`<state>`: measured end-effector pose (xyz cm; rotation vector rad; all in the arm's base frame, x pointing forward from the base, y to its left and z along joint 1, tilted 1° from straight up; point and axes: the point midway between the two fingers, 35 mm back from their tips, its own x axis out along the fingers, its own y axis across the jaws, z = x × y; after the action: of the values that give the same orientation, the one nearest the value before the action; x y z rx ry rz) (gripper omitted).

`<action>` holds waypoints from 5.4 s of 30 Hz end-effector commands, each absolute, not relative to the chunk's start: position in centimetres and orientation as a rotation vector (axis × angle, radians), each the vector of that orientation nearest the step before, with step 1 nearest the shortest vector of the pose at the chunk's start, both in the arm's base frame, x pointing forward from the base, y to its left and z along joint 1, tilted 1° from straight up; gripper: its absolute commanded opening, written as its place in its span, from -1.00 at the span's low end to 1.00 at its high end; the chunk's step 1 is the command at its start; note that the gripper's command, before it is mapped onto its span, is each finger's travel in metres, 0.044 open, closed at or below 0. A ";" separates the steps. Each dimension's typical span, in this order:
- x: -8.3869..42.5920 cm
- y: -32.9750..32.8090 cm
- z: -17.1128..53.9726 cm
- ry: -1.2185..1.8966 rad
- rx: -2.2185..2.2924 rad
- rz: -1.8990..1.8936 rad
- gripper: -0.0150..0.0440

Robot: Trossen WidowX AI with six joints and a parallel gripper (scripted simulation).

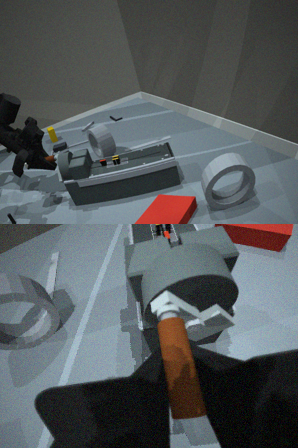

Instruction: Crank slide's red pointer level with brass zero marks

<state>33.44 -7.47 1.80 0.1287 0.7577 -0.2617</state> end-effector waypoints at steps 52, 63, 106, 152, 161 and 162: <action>33.4 -7.7 2.0 0.754 0.126 -0.268 -0.49; 33.4 -7.7 2.0 0.754 0.126 -0.268 -0.49; 33.3 -7.7 7.0 0.755 0.130 -0.265 1.00; 45.1 -14.9 10.3 0.845 -0.057 -0.196 1.00; 45.1 -14.8 8.1 0.846 -0.056 -0.196 1.00; 45.1 -14.8 8.1 0.846 -0.056 -0.196 1.00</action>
<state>44.84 -14.80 7.82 -0.0505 0.8643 -0.1980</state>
